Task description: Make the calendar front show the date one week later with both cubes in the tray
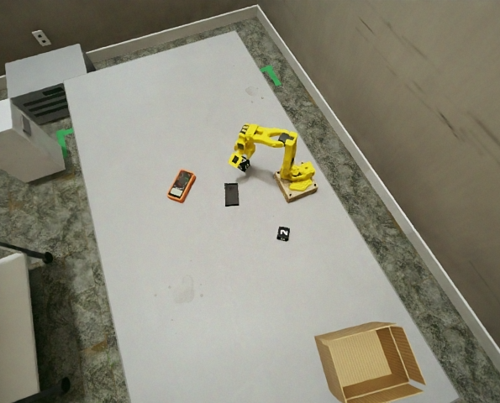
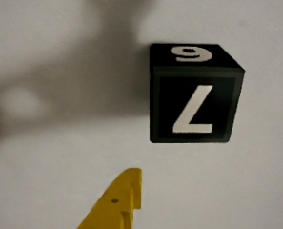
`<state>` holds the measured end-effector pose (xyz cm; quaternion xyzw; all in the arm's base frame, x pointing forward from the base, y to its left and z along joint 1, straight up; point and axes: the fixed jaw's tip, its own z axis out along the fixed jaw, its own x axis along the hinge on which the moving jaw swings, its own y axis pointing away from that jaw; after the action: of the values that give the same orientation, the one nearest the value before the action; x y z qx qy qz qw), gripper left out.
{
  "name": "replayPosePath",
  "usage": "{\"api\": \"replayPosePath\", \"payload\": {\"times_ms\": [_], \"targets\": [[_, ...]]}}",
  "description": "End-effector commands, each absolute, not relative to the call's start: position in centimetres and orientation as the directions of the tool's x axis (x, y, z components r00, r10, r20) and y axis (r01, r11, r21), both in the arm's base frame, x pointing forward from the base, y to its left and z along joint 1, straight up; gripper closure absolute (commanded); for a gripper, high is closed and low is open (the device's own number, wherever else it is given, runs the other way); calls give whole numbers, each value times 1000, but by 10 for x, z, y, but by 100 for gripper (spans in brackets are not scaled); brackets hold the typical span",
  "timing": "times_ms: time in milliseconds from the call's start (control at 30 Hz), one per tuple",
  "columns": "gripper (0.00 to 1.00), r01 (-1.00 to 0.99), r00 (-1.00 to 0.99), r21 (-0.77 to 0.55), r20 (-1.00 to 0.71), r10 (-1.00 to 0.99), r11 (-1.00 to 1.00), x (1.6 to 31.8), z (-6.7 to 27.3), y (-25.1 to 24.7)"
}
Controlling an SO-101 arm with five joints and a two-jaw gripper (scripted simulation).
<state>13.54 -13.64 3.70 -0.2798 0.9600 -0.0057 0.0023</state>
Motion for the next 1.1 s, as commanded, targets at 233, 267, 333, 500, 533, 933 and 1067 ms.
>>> {"api": "replayPosePath", "payload": {"times_ms": [233,267,333,500,533,933,1067], "targets": [[65,-514,-840,-244,-50,-540,823,145,79,-148],[65,-514,-840,-244,-50,-540,823,145,79,-148],[65,-502,-838,-302,-62,-542,810,146,90,-150],[65,-470,-831,-418,-86,-549,777,148,113,-152],[65,-465,-830,-433,-89,-550,772,148,116,-152],[65,-452,-827,-471,-97,-553,758,148,124,-151],[65,-453,-825,-470,-101,-556,758,150,124,-150]]}}
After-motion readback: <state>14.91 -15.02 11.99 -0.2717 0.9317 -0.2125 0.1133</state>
